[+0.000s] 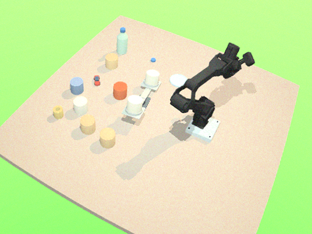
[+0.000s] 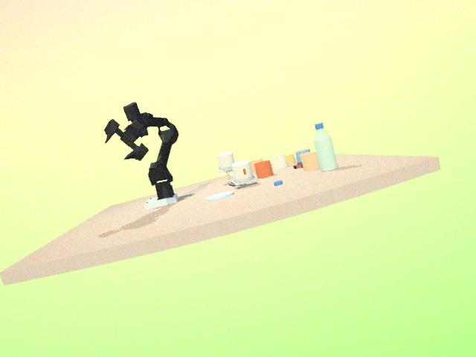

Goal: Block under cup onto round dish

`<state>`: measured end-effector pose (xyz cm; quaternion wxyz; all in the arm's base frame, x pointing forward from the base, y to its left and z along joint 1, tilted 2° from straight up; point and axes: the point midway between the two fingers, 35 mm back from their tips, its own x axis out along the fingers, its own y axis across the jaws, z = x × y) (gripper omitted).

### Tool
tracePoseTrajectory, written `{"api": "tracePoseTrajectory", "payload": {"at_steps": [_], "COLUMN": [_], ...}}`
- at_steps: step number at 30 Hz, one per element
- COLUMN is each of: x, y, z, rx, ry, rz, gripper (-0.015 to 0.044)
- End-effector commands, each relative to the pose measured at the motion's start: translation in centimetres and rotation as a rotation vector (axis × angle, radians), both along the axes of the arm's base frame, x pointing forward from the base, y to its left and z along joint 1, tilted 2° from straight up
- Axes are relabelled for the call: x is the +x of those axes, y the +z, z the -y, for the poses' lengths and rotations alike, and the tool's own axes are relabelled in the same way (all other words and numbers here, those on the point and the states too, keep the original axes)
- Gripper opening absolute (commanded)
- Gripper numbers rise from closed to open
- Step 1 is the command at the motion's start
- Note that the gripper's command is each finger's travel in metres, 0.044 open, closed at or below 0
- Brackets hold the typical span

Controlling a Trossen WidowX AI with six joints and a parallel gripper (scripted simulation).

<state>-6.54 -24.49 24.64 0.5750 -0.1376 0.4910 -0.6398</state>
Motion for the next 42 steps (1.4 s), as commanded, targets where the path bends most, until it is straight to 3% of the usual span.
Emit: {"api": "tracePoseTrajectory", "payload": {"at_steps": [1, 12, 24, 33, 42], "x": [3.1, 12.3, 20.4, 24.3, 25.8], "y": [0.4, 0.2, 0.0, 0.0, 0.0], "z": [0.3, -1.3, -6.9, -13.0, -19.9], "rx": [0.000, 0.078, 0.240, 0.413, 0.623], "ry": [0.117, 0.454, 0.802, 1.046, 1.266], "rz": [0.054, 0.214, 0.361, 0.438, 0.473], "gripper": [0.0440, 0.0440, 0.0440, 0.0440, 0.0440]}}
